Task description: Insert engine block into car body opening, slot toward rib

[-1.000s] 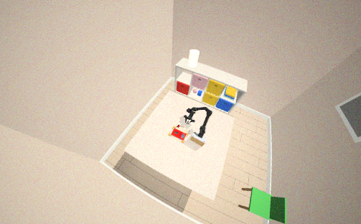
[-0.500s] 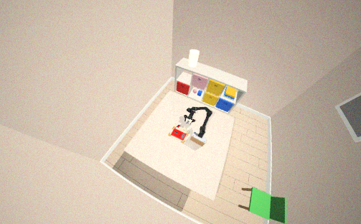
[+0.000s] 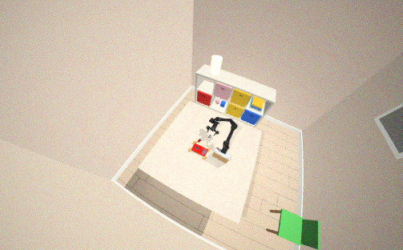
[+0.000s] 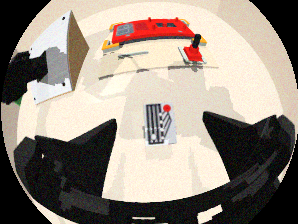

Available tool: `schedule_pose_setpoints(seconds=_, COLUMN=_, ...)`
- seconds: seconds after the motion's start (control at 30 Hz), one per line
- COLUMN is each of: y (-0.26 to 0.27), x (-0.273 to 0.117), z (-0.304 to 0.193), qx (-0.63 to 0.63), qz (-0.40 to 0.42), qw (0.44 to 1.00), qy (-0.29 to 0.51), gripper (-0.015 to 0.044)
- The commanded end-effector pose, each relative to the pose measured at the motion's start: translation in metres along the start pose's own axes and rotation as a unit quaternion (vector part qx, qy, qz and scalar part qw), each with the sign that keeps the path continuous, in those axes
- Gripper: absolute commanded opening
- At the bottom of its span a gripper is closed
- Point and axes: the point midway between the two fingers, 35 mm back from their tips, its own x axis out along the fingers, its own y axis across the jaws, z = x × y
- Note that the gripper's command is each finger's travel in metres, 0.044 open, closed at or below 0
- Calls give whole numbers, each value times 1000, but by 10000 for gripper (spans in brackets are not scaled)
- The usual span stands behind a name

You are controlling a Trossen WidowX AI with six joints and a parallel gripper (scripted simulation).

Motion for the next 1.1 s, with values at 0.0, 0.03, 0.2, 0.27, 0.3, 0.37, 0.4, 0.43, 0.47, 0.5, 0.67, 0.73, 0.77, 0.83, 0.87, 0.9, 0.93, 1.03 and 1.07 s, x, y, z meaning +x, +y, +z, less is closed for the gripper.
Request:
schedule_pose_setpoints(seconds=0.0, y=0, x=0, z=0, qx=0, qz=-1, qw=1000, qy=0, gripper=440)
schedule_pose_setpoints(seconds=0.03, y=0, x=0, z=0, qx=0, qz=-1, qw=1000, qy=0, gripper=440)
schedule_pose_setpoints(seconds=0.2, y=0, x=0, z=0, qx=0, qz=-1, qw=1000, qy=0, gripper=440)
schedule_pose_setpoints(seconds=0.27, y=0, x=0, z=0, qx=0, qz=-1, qw=1000, qy=0, gripper=440)
schedule_pose_setpoints(seconds=0.3, y=0, x=0, z=0, qx=0, qz=-1, qw=1000, qy=0, gripper=440)
schedule_pose_setpoints(seconds=0.37, y=0, x=0, z=0, qx=0, qz=-1, qw=1000, qy=0, gripper=440)
schedule_pose_setpoints(seconds=0.4, y=0, x=1, z=0, qx=0, qz=0, qw=1000, qy=2, gripper=440)
schedule_pose_setpoints(seconds=0.43, y=0, x=1, z=1, qx=1, qz=3, qw=1000, qy=8, gripper=440)
schedule_pose_setpoints(seconds=0.47, y=0, x=2, z=2, qx=2, qz=7, qw=1000, qy=18, gripper=440)
schedule_pose_setpoints(seconds=0.5, y=0, x=3, z=4, qx=3, qz=12, qw=999, qy=30, gripper=440)
schedule_pose_setpoints(seconds=0.67, y=2, x=8, z=11, qx=7, qz=30, qw=995, qy=94, gripper=440)
schedule_pose_setpoints(seconds=0.73, y=2, x=9, z=13, qx=8, qz=35, qw=992, qy=122, gripper=440)
schedule_pose_setpoints(seconds=0.77, y=2, x=10, z=14, qx=8, qz=38, qw=990, qy=137, gripper=440)
schedule_pose_setpoints(seconds=0.83, y=3, x=10, z=16, qx=8, qz=40, qw=985, qy=167, gripper=440)
schedule_pose_setpoints(seconds=0.87, y=3, x=10, z=17, qx=8, qz=41, qw=982, qy=183, gripper=440)
schedule_pose_setpoints(seconds=0.9, y=3, x=10, z=19, qx=8, qz=41, qw=979, qy=198, gripper=440)
schedule_pose_setpoints(seconds=0.93, y=3, x=10, z=20, qx=7, qz=40, qw=976, qy=213, gripper=440)
schedule_pose_setpoints(seconds=1.03, y=3, x=8, z=23, qx=6, qz=34, qw=965, qy=259, gripper=440)
schedule_pose_setpoints(seconds=1.07, y=2, x=8, z=24, qx=6, qz=31, qw=961, qy=274, gripper=440)
